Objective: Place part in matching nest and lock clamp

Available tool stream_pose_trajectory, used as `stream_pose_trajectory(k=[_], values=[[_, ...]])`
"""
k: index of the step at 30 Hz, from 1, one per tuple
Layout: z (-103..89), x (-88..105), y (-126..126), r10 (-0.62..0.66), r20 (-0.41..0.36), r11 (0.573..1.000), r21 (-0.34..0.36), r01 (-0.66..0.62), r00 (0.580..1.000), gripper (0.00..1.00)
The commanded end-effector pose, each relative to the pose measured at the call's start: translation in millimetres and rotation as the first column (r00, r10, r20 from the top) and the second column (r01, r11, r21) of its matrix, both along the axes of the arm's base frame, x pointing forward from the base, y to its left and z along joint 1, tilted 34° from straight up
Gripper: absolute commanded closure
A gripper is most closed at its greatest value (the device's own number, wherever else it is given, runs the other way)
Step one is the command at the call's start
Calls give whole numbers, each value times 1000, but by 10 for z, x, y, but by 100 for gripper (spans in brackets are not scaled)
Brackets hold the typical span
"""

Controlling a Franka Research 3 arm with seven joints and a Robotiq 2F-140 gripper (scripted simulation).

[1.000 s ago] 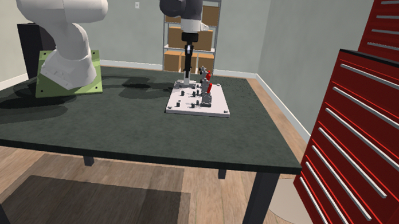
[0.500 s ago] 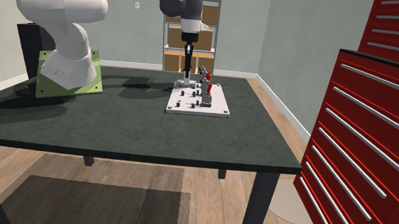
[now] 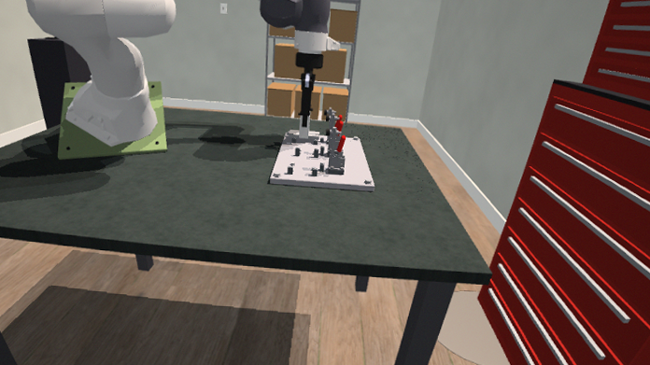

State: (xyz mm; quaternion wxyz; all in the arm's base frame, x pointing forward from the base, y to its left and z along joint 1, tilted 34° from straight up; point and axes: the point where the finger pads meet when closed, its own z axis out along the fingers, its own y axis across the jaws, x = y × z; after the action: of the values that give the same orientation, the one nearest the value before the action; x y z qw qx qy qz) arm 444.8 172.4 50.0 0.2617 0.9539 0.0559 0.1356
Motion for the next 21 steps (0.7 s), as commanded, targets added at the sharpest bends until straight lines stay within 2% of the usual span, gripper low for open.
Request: stream_pose_trajectory(k=[1, 21], values=[[6, 3, 11, 2, 2, 1000, 3, -2, 1000, 100], [-22, 32, -16, 2, 2, 1000, 3, -2, 1000, 100]])
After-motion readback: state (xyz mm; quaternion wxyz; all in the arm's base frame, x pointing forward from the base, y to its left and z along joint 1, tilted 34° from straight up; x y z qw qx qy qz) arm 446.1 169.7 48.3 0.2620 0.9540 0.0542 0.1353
